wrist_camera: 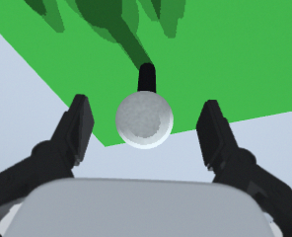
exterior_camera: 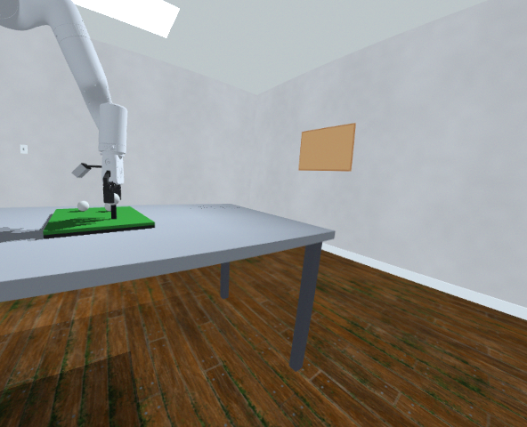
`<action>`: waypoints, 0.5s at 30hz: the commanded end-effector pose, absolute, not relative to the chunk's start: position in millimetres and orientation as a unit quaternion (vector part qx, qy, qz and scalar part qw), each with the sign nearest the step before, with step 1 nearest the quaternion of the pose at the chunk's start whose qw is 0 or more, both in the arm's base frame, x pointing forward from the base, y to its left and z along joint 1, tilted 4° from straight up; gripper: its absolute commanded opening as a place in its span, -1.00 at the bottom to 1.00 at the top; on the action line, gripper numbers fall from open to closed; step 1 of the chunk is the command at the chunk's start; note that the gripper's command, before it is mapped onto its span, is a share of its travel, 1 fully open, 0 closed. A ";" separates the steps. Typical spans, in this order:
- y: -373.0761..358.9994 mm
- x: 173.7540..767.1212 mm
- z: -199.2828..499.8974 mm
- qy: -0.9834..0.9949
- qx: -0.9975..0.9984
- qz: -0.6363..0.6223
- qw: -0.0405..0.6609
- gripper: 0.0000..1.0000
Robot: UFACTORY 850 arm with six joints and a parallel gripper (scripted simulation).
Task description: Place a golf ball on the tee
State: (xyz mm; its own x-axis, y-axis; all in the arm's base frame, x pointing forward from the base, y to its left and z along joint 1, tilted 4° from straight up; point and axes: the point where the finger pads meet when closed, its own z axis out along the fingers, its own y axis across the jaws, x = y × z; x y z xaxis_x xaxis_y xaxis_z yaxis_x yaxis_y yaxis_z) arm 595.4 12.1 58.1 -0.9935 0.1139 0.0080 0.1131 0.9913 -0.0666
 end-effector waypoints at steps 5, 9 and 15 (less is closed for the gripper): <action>12.2 596.4 59.0 -0.998 -0.057 0.033 0.005 1.00; 12.2 596.4 59.0 -0.998 -0.057 0.033 0.005 1.00; 15.0 596.0 97.2 -0.998 -0.057 0.033 0.005 1.00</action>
State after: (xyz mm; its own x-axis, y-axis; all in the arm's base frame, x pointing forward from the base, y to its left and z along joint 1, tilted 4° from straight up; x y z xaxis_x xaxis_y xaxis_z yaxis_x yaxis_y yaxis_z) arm 593.9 12.6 65.2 -0.9934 0.1139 0.0123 0.1128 0.9913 -0.0674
